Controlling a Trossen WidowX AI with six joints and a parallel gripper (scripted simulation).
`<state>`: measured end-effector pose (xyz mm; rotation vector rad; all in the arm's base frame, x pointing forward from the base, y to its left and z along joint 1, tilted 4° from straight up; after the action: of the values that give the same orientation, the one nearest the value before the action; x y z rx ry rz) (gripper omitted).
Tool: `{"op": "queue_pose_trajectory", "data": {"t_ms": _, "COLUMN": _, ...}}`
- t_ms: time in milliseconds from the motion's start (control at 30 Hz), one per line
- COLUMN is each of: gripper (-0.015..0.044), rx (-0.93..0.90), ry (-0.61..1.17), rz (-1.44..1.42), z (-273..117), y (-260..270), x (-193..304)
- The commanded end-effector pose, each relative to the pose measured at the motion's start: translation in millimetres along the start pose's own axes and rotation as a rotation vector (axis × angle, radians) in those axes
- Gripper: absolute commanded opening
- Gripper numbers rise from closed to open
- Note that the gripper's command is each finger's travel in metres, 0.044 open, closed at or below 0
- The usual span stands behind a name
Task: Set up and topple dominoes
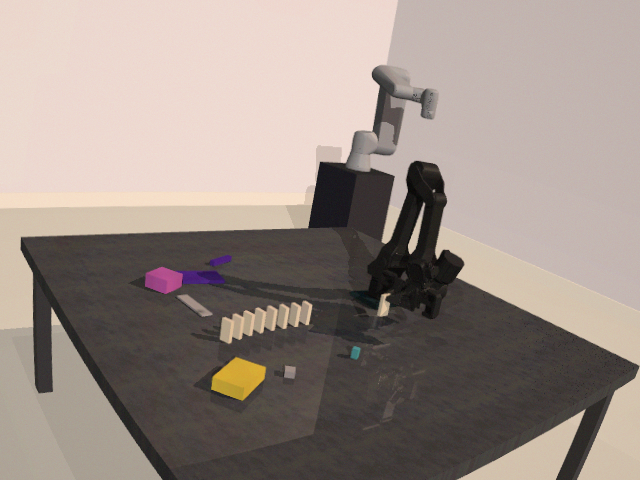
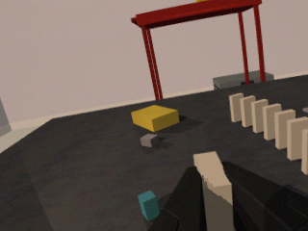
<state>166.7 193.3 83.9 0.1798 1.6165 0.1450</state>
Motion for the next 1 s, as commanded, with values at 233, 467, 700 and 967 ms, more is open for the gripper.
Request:
{"op": "queue_pose_trajectory", "data": {"t_ms": 233, "gripper": 0.0028, "rx": 0.005, "ry": 0.002, "rz": 0.008, "z": 1.2, "y": -8.8, "x": 21.9}}
{"op": "queue_pose_trajectory", "data": {"t_ms": 467, "gripper": 0.0028, "rx": 0.006, "ry": 0.003, "rz": 0.012, "z": 1.6, "y": -14.5, "x": 33.6}}
{"op": "queue_pose_trajectory", "data": {"t_ms": 700, "gripper": 0.0028, "rx": 0.008, "ry": 0.004, "rz": 0.017, "z": 1.9, "y": -21.2, "x": 44.6}}
{"op": "queue_pose_trajectory", "data": {"t_ms": 967, "gripper": 0.0028, "rx": 0.009, "ry": 0.005, "rz": 0.022, "z": 2.0, "y": -28.3, "x": 54.1}}
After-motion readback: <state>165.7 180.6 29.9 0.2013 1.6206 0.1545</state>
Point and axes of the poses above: the point midway between the two fingers, 35 mm back from their tips, its own z axis out along the fingers, its own y axis across the jaws, x = y × z, the point moved 1 cm from there along -z, back along the fingers, and after that the axes turned 12 degrees about z, right-handed, at the moved point
